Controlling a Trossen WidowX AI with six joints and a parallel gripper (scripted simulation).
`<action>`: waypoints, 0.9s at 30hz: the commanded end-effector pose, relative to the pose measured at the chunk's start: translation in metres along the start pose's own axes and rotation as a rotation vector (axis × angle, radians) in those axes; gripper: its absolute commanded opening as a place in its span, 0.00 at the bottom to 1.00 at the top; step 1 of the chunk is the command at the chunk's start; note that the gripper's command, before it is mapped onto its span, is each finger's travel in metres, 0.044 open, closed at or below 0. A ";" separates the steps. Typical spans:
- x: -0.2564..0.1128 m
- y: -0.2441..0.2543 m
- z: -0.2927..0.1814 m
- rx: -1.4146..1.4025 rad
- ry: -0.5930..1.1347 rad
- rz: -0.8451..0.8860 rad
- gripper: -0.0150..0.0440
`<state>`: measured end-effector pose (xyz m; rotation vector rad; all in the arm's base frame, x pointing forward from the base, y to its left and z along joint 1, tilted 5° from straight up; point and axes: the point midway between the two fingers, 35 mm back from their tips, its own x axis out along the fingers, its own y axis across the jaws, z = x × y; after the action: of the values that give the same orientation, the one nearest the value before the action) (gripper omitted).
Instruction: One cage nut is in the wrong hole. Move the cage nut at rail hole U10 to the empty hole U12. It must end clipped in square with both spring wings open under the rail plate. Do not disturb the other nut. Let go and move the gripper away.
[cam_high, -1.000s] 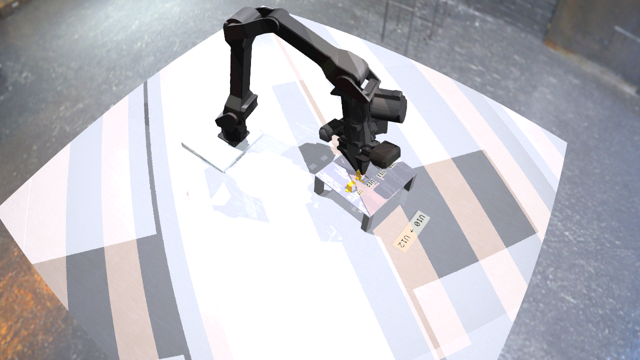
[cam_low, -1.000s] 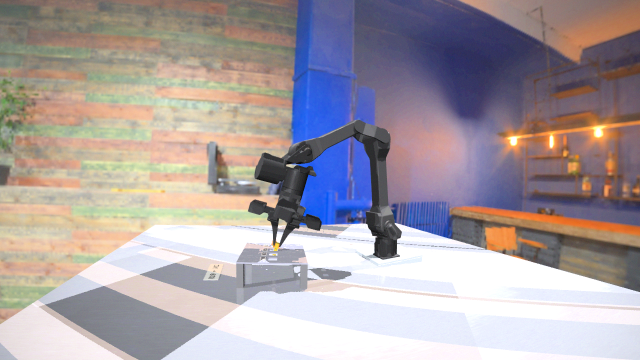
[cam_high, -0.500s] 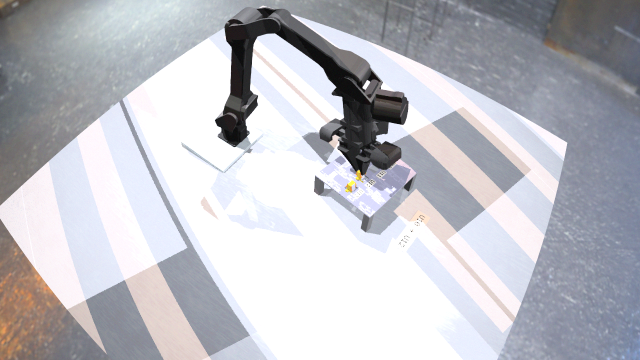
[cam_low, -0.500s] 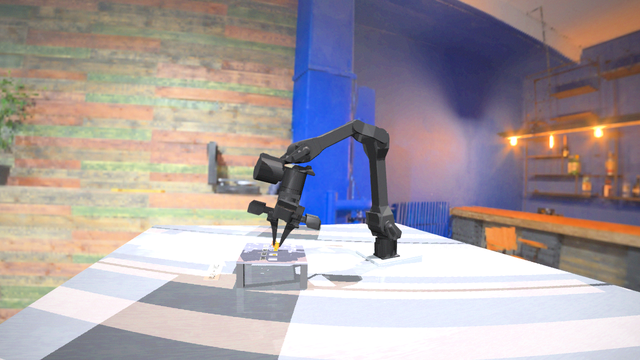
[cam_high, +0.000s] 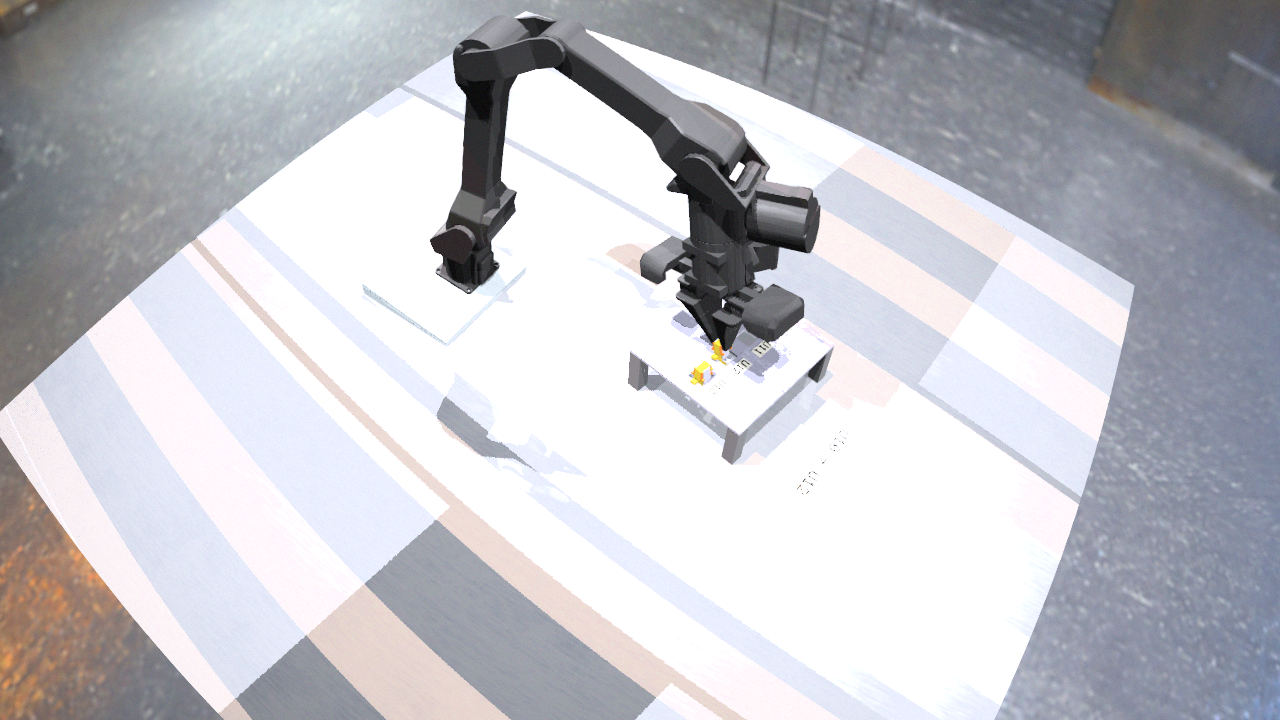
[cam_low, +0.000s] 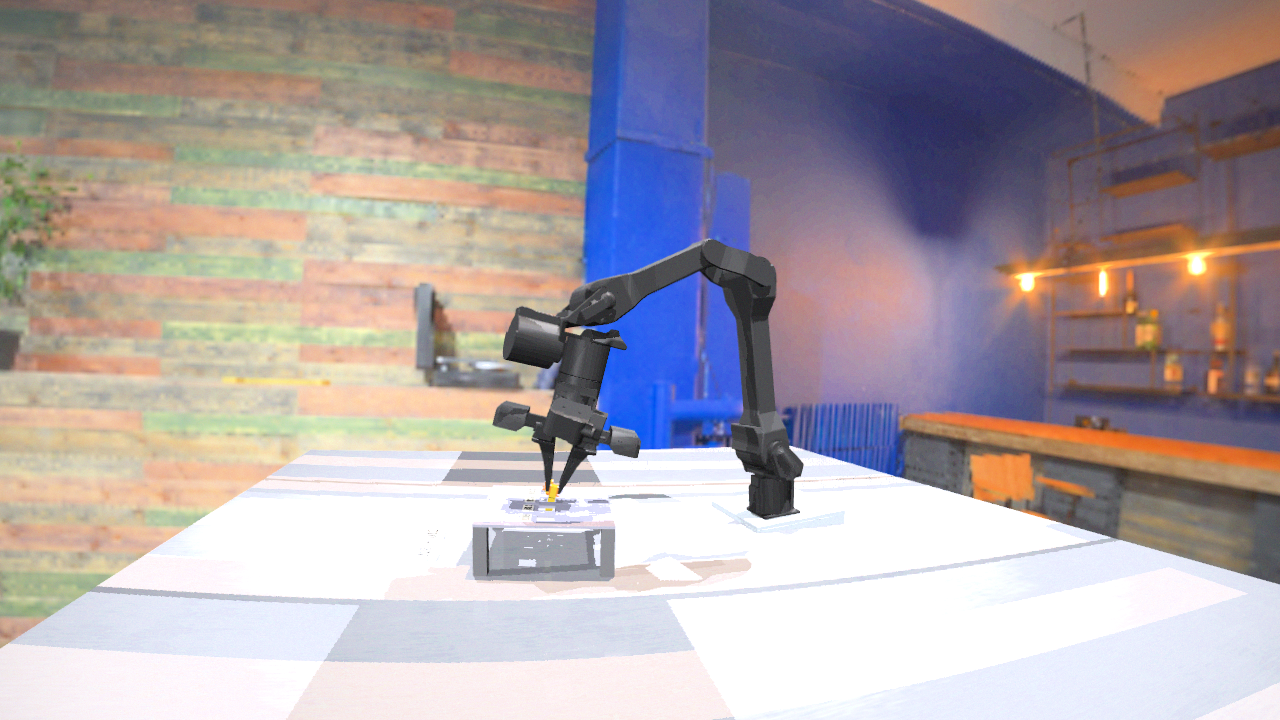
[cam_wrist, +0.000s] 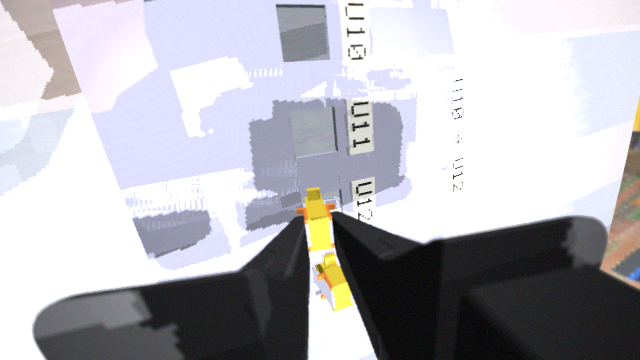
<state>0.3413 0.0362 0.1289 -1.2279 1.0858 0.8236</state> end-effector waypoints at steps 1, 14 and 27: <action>0.000 -0.002 0.001 -0.005 -0.004 0.004 0.31; 0.000 -0.003 0.001 -0.006 -0.004 0.030 0.31; 0.001 -0.004 0.001 -0.006 -0.004 0.045 0.31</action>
<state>0.3434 0.0360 0.1285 -1.2089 1.1151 0.8571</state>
